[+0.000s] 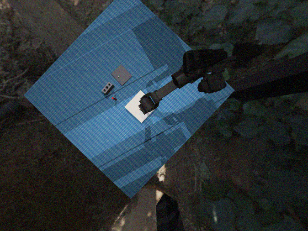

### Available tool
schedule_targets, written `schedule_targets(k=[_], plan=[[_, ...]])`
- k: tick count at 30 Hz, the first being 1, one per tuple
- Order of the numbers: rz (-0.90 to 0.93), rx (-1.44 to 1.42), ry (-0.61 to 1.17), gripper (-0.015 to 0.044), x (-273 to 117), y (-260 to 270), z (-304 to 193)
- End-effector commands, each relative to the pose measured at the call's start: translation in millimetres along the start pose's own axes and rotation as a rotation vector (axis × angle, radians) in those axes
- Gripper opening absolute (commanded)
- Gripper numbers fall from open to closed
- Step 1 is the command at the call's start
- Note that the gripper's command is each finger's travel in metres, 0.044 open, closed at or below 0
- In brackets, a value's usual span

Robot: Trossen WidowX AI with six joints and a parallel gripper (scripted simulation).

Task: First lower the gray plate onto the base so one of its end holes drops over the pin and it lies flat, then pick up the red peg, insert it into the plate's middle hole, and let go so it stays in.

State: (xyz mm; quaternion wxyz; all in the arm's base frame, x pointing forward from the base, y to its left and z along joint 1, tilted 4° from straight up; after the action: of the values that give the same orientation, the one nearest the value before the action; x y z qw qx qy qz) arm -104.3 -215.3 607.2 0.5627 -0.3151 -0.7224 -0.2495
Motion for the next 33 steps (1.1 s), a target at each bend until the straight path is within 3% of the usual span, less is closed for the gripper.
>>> schedule_targets(k=[1, 16, 23, 33], plan=[[0.000, 0.000, 0.000, 0.0426, 0.0, 0.0, 0.0], [-0.470, 0.315, 0.283, 0.0440, -52.6, -8.8, -114.0], [-0.652, 0.463, 0.436, 0.0440, -84.0, 10.6, -161.7], [-0.950, 0.691, 0.794, 0.0440, -151.7, 69.0, -233.0]])
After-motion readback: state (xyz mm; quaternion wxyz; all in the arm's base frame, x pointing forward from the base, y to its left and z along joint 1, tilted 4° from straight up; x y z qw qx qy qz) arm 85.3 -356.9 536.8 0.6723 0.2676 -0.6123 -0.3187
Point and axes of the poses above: the point midway between the two fingers, 35 mm back from their tips, its own x axis out along the fingers, its own y axis across the jaws, z = x × y, the point moved 9 cm from there along -x, back along the fingers, and after that the axes turned 1 degree about -x, right-handed, at the moved point
